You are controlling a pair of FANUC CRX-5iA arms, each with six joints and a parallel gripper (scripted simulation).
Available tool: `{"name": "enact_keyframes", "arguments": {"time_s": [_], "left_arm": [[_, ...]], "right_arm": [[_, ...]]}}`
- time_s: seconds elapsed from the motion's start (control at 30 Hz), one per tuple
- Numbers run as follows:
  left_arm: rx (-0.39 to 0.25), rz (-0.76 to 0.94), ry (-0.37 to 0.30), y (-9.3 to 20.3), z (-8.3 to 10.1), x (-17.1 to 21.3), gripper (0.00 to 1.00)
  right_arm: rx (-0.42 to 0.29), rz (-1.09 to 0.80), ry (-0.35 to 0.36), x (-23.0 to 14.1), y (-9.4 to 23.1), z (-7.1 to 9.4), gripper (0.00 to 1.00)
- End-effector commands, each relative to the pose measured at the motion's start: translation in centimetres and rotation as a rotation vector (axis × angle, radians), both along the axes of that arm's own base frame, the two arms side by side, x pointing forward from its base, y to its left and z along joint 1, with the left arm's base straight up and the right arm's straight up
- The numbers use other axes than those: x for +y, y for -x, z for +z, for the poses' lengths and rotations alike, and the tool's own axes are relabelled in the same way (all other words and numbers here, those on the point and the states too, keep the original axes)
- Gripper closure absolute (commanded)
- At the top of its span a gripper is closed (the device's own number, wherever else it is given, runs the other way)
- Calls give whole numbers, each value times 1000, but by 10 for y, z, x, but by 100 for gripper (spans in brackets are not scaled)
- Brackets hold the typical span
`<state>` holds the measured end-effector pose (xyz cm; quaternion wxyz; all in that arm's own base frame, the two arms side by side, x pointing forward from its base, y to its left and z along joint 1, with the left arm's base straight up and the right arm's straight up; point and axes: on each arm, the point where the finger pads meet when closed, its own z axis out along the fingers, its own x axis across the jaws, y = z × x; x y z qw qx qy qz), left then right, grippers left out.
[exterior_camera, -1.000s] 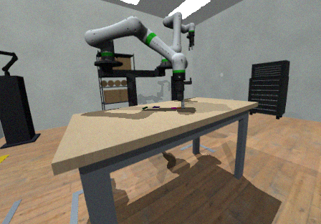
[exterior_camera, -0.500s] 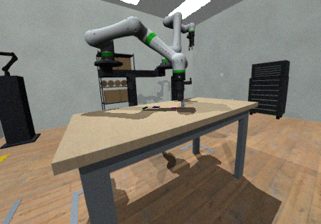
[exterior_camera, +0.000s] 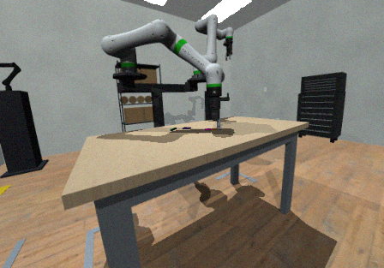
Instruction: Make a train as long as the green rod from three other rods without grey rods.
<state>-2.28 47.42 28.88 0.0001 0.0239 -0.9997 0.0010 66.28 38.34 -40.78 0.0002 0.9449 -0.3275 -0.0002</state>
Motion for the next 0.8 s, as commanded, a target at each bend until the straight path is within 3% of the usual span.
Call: {"name": "enact_keyframes", "arguments": {"time_s": [0.0,0.77], "left_arm": [[0,0,-2,0,1,0,0],[0,0,-2,0,1,0,0]], "right_arm": [[-2,0,-1,0,-1,2,76],[-2,0,-1,-1,0,2,76]]}}
